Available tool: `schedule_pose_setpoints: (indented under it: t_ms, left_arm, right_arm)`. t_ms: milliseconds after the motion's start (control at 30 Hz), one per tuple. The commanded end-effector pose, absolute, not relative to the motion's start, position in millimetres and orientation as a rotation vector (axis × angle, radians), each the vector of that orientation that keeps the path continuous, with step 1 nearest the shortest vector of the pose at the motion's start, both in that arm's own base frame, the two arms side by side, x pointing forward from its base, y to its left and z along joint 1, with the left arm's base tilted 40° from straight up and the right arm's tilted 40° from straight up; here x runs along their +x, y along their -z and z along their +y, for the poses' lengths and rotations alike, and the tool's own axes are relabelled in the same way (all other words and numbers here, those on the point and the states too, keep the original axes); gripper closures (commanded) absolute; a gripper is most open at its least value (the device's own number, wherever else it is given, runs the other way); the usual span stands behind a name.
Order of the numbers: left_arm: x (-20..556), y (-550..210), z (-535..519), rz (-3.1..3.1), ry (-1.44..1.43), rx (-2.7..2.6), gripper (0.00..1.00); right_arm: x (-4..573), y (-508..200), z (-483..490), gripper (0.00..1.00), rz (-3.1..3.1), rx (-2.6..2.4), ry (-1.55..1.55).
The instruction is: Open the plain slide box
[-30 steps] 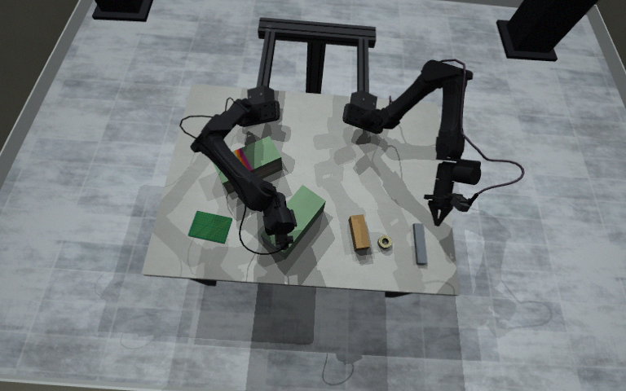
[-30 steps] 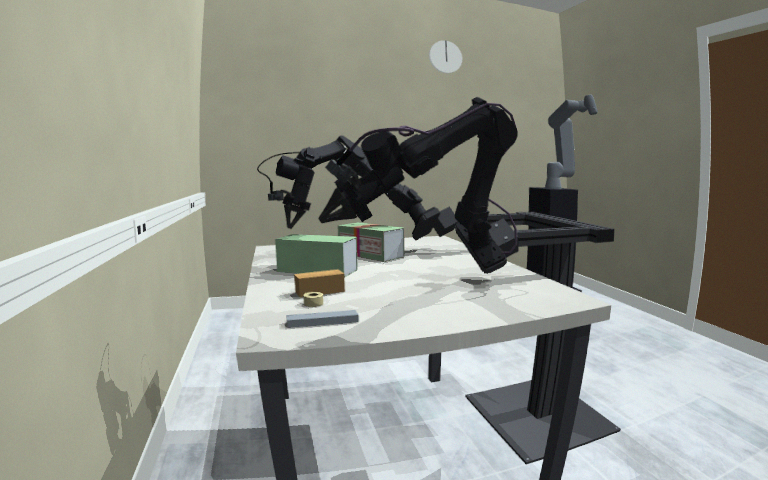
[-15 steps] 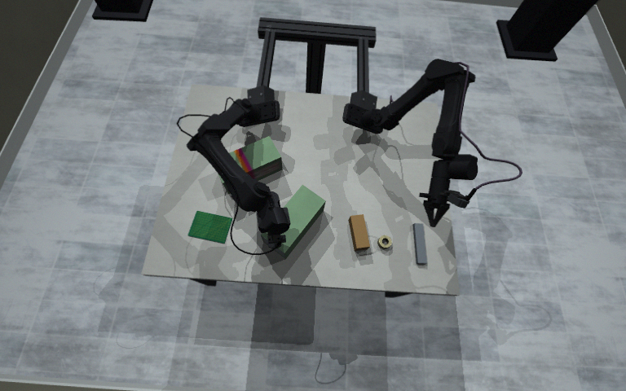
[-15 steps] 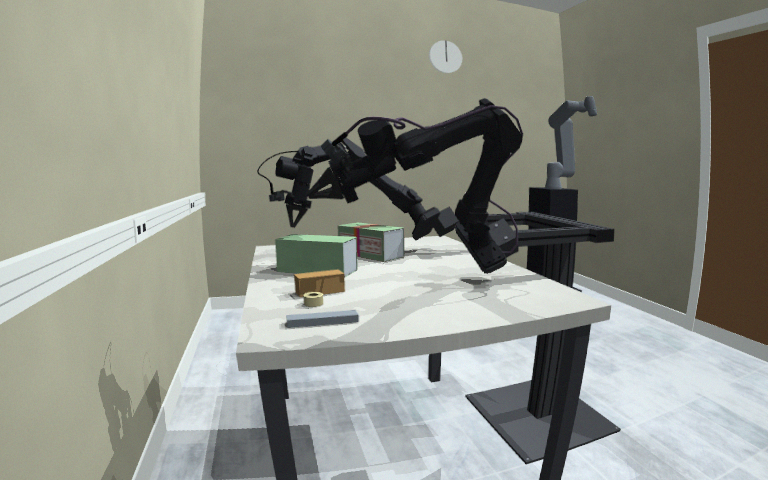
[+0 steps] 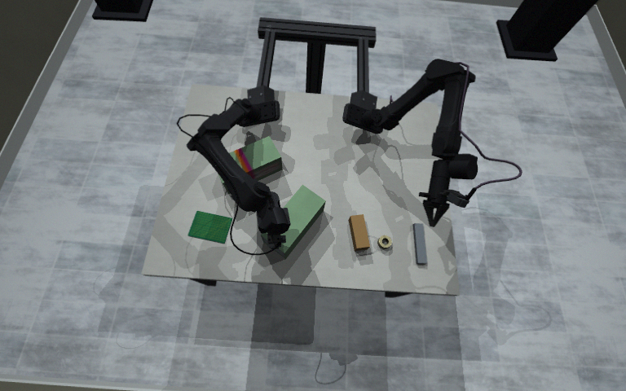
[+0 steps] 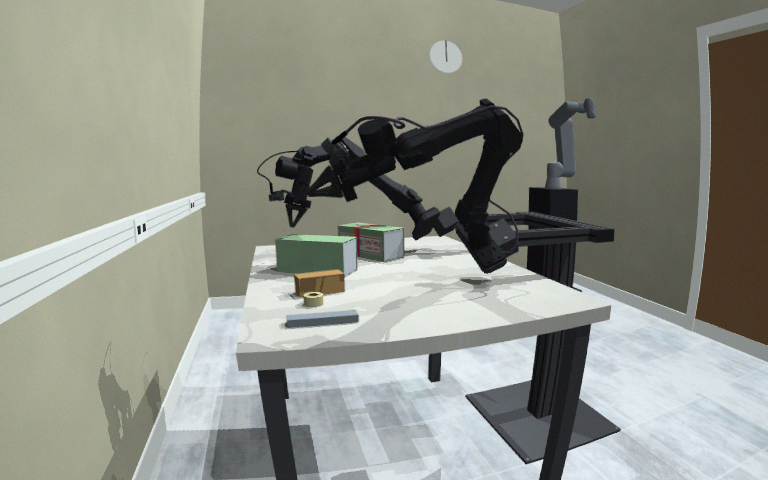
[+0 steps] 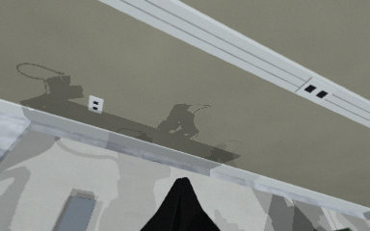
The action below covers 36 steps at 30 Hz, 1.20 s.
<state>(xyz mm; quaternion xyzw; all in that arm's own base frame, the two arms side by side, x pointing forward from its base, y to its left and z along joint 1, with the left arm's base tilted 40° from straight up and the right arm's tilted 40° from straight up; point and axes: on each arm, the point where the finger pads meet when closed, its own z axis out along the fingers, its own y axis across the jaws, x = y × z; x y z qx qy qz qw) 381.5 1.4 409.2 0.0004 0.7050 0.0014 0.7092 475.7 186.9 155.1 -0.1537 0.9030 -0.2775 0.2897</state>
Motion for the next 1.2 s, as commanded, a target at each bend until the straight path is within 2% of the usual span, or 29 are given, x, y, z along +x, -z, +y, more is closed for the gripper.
schedule_pose_setpoints:
  t_ms: [0, 100, 167, 400, 600, 867, 1133, 1167]
  left_arm:
    - [369.5, -444.1, -12.4, 1.475, 0.035, 0.036, 0.99]
    - [369.9, -443.2, -12.5, 1.477, 0.035, 0.036, 0.99]
    - [393.5, -388.2, -17.3, 1.601, 0.016, 0.077, 0.99]
    - [416.3, -348.3, -41.9, 1.56, -0.074, 0.252, 0.99]
    - [426.5, -270.4, -74.6, 1.602, -0.124, 0.44, 0.99]
    - [415.0, -190.1, -104.9, 1.631, -0.169, 0.646, 0.99]
    - [364.5, -90.6, -136.9, 1.621, -0.225, 0.971, 0.99]
    - [371.6, -107.5, -137.5, 1.581, -0.232, 0.928, 0.99]
  right_arm:
    - [472.3, -156.2, 200.9, 0.99, 2.387, -0.447, 0.73]
    - [472.9, -171.1, 201.5, 0.99, 2.367, -0.425, 0.703]
    - [473.1, -171.6, 201.6, 0.99, 2.367, -0.423, 0.701]
    - [471.7, -170.8, 200.5, 0.99, 2.372, -0.429, 0.708]
    - [471.7, -170.8, 200.5, 0.99, 2.372, -0.429, 0.708]
    - [471.7, -170.8, 200.5, 0.99, 2.372, -0.429, 0.708]
    - [471.7, -170.8, 200.5, 0.99, 2.372, -0.429, 0.708]
    - [471.7, -170.8, 200.5, 0.99, 2.372, -0.429, 0.708]
